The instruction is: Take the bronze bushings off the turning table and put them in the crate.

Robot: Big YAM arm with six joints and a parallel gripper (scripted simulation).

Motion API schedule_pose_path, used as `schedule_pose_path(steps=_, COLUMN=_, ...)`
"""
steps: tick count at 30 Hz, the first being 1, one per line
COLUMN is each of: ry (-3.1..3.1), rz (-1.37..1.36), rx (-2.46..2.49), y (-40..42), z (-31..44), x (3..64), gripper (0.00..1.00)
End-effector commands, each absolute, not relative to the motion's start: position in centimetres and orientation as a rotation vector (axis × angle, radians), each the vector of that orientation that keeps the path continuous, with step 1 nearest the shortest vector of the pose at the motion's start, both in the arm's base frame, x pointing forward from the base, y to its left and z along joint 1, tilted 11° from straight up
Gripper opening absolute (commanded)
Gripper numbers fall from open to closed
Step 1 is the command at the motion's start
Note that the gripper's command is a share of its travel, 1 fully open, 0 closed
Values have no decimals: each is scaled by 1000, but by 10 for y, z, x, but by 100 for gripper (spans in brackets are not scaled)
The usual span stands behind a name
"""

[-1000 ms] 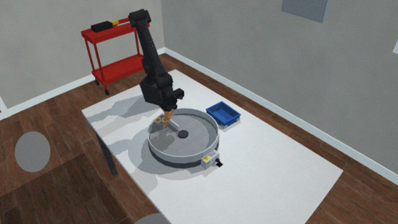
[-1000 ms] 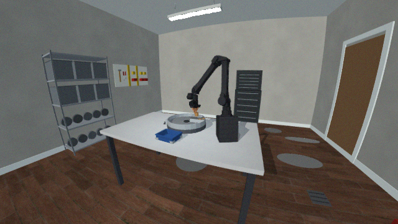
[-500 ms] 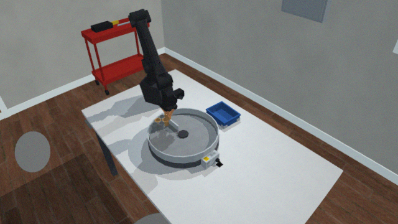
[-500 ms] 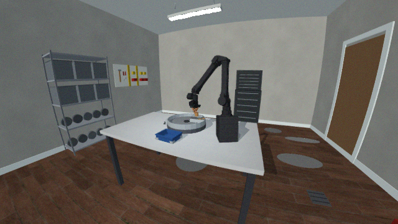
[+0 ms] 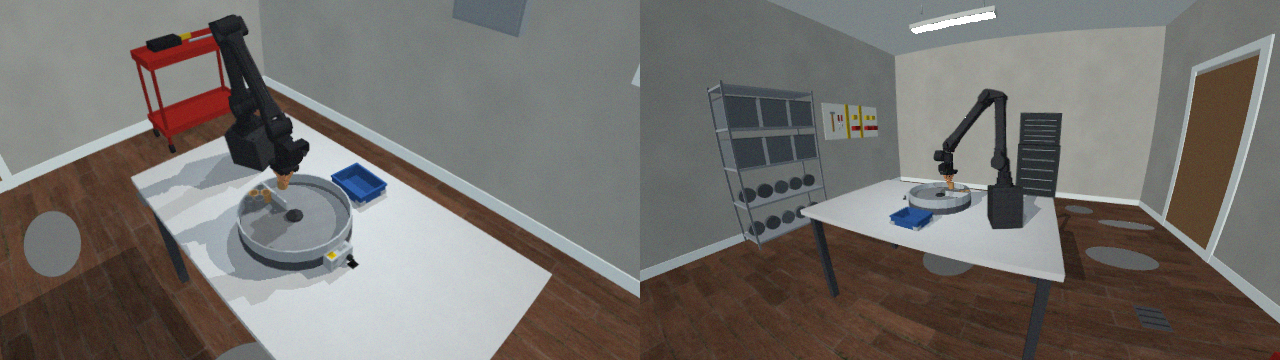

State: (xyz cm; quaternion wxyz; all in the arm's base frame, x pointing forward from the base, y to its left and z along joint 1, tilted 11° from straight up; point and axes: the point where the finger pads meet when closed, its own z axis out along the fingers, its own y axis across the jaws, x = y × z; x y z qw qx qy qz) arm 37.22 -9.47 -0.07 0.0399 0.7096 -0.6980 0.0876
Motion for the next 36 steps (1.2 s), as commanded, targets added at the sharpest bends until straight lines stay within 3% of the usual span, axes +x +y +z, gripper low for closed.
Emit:
schedule_pose_path(steps=1, ry=-2183, rz=310, rx=2164, y=-68, z=8, x=402, gripper=0)
schedule_pose_path(steps=36, ry=-2195, rz=295, rx=2178, y=209, z=-31, x=489, gripper=0)
